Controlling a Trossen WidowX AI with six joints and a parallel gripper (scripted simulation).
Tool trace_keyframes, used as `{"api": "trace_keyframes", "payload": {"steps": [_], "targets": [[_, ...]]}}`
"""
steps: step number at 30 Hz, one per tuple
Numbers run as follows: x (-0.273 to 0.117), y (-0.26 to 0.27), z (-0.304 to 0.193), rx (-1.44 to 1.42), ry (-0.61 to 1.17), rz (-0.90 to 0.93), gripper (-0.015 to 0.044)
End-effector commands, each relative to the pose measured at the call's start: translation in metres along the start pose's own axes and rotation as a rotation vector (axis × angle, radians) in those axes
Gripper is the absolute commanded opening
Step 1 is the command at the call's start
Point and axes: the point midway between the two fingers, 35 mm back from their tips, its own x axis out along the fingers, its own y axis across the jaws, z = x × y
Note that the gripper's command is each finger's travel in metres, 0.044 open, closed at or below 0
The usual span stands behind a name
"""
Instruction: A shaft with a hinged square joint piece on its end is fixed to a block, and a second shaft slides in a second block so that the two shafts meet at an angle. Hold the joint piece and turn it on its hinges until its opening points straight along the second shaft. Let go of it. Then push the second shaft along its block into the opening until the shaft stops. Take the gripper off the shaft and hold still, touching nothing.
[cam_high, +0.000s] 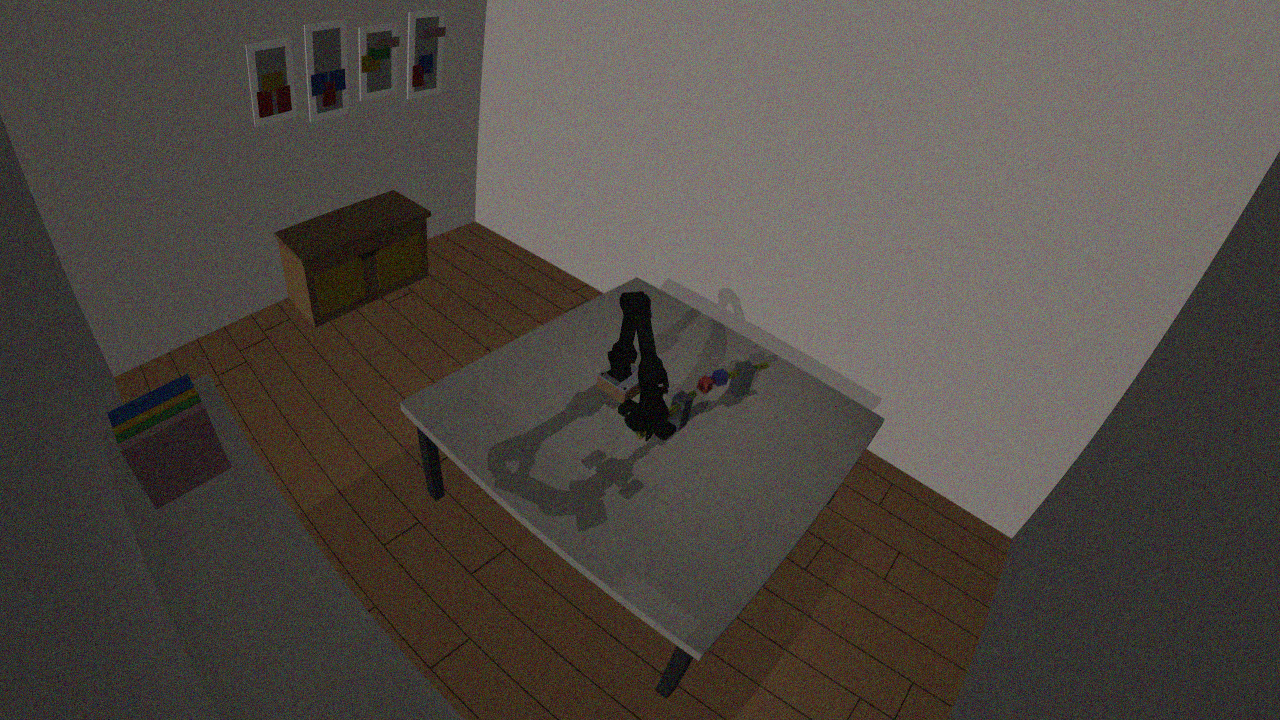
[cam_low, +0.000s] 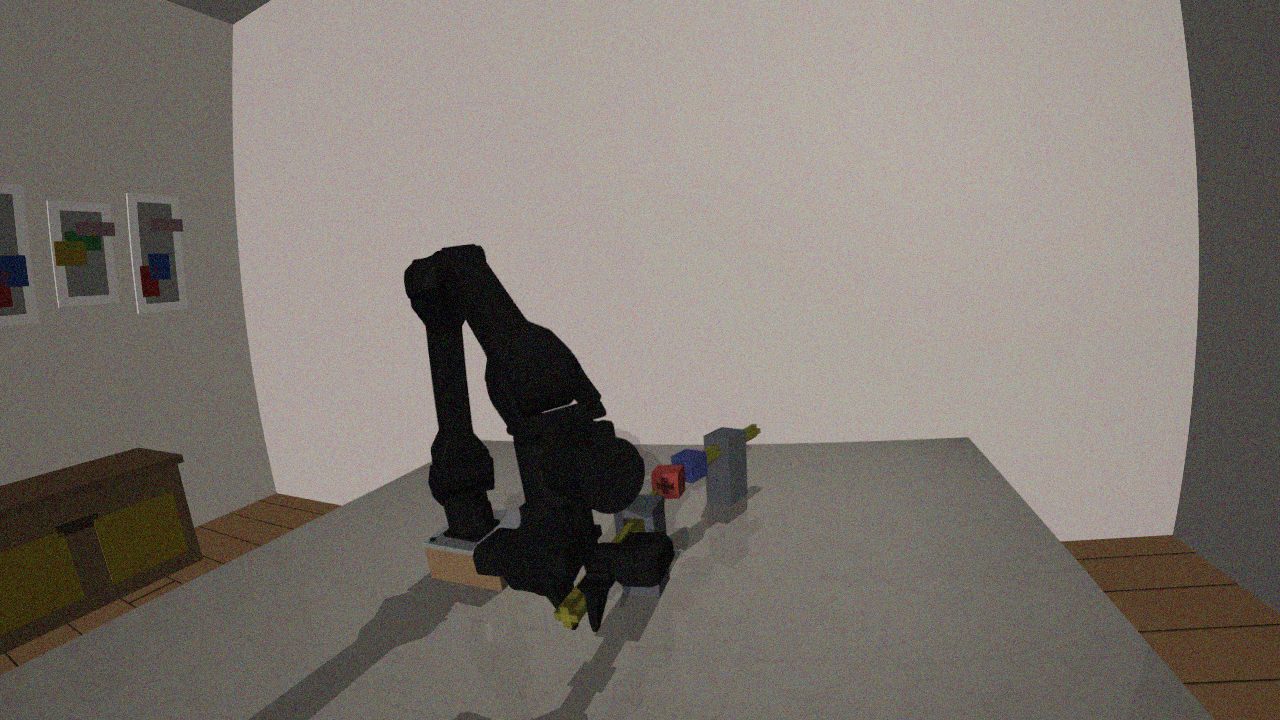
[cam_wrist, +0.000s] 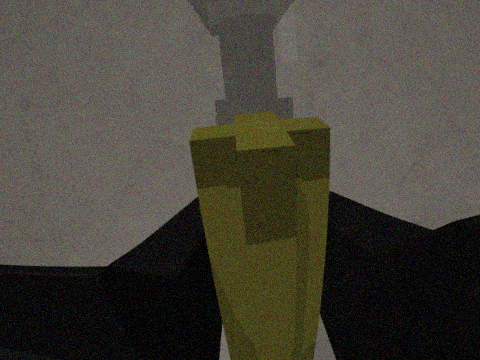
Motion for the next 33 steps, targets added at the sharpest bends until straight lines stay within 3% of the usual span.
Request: {"api": "trace_keyframes", "payload": {"steps": [1, 6, 14, 33], "targets": [[0.0, 0.0, 0.0, 0.003, 0.0, -0.031, 0.0067], [0.0, 0.0, 0.0, 0.002, 0.0, -0.051, 0.0067], [0.0, 0.0, 0.0, 0.0, 0.0, -0.038, 0.0], [0.0, 0.001, -0.022, 0.003, 0.003, -0.058, 0.0]]}}
